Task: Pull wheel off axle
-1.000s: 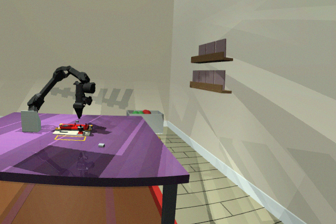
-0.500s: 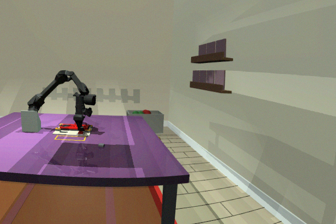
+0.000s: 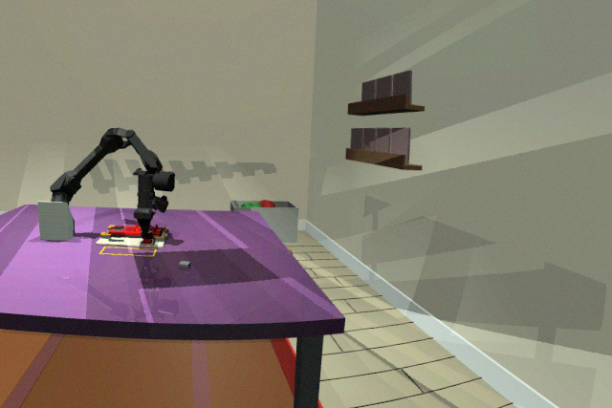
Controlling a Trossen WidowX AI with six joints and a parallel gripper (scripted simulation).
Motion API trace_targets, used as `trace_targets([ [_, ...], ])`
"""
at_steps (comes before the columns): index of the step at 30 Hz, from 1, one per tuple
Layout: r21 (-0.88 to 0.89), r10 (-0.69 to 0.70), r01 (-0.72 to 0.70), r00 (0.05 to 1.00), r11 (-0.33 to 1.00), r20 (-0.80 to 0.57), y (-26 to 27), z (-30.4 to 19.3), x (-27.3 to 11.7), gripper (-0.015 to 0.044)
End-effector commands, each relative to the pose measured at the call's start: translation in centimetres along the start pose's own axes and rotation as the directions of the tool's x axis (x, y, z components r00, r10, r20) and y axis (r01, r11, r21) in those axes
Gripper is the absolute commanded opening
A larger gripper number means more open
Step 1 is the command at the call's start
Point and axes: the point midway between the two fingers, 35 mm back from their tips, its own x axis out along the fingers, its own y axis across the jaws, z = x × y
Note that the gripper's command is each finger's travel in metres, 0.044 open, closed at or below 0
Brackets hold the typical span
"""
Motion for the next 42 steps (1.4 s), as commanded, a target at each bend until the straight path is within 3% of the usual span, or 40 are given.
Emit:
trace_targets([
  [1,0.000,0.000,0.000,1.000,1.000,0.000,0.0,0.0,-0.1,0.0037],
  [3,0.000,0.000,0.000,1.000,1.000,0.000,0.0,0.0,-0.1,0.0000],
  [42,0.001,0.001,-0.001,1.000,1.000,0.004,-0.1,0.0,-1.4,0.0000],
])
